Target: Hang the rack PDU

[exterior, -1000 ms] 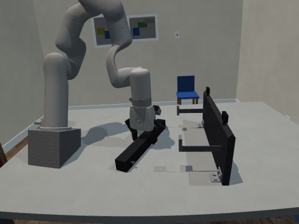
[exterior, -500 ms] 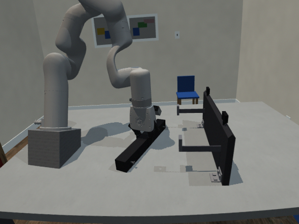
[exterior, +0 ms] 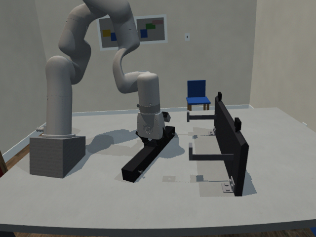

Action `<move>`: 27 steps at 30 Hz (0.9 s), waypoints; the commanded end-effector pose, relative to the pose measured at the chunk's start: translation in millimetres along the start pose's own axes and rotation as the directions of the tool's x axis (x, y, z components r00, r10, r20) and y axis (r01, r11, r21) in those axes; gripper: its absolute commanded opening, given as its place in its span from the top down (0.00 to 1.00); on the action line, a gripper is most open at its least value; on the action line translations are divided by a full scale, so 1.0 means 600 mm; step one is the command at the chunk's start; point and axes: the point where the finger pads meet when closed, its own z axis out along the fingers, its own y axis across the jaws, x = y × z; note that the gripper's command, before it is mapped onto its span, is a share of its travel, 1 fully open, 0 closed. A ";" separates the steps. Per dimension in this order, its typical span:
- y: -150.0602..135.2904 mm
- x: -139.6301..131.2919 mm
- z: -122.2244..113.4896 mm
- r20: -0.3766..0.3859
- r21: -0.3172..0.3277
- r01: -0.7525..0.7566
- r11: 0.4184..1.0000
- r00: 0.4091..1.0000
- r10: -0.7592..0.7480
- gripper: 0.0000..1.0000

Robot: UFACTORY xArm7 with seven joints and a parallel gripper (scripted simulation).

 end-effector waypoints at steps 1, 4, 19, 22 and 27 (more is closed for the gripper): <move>0.002 0.000 -0.001 0.000 -0.003 0.000 1.000 1.000 0.000 1.00; 0.002 0.000 -0.001 0.000 -0.003 0.000 1.000 1.000 0.000 1.00; 0.002 0.000 -0.008 0.000 -0.003 0.000 1.000 1.000 0.000 1.00; 0.002 0.000 -0.013 0.000 -0.003 0.000 1.000 1.000 0.000 1.00; 0.002 0.000 -0.033 0.000 -0.003 0.000 1.000 1.000 0.000 1.00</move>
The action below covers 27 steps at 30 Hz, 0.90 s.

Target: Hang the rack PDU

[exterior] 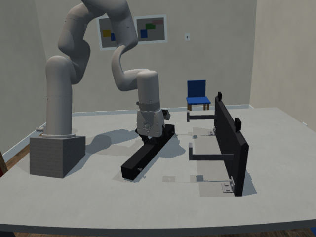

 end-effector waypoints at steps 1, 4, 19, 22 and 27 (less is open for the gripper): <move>0.003 0.000 -0.023 0.000 -0.004 -0.001 1.000 1.000 0.001 1.00; 0.003 0.000 -0.039 0.000 -0.004 -0.001 1.000 1.000 0.001 1.00; 0.003 0.000 -0.112 0.000 -0.004 -0.001 1.000 1.000 0.001 1.00; 0.003 0.000 -0.123 0.000 -0.004 -0.001 1.000 1.000 0.001 1.00; 0.003 0.000 -0.130 0.000 -0.004 -0.001 1.000 1.000 0.001 1.00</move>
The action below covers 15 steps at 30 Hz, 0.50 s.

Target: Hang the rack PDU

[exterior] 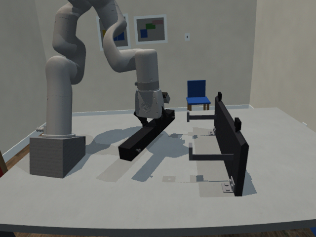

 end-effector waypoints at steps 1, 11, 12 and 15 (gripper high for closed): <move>-0.001 0.001 -0.009 0.001 0.002 0.001 1.000 1.000 -0.001 1.00; -0.001 0.001 -0.011 0.001 0.002 0.001 1.000 1.000 -0.001 1.00; -0.001 0.001 -0.011 0.001 0.002 0.001 1.000 1.000 -0.001 1.00; -0.001 0.001 -0.011 0.001 0.002 0.001 1.000 1.000 -0.001 1.00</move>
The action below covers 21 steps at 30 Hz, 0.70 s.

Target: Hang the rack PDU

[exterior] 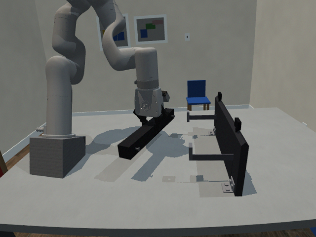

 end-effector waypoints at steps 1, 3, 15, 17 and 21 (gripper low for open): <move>0.003 0.000 -0.002 -0.001 -0.004 0.000 1.000 1.000 0.000 1.00; 0.003 0.000 -0.002 -0.001 -0.004 0.000 1.000 1.000 0.000 1.00; 0.005 0.001 -0.002 -0.001 -0.005 0.088 0.996 0.996 -0.088 1.00; 0.006 0.001 -0.002 0.000 -0.005 0.136 0.991 0.991 -0.136 1.00; 0.007 0.001 -0.002 0.000 -0.006 0.193 0.981 0.981 -0.193 1.00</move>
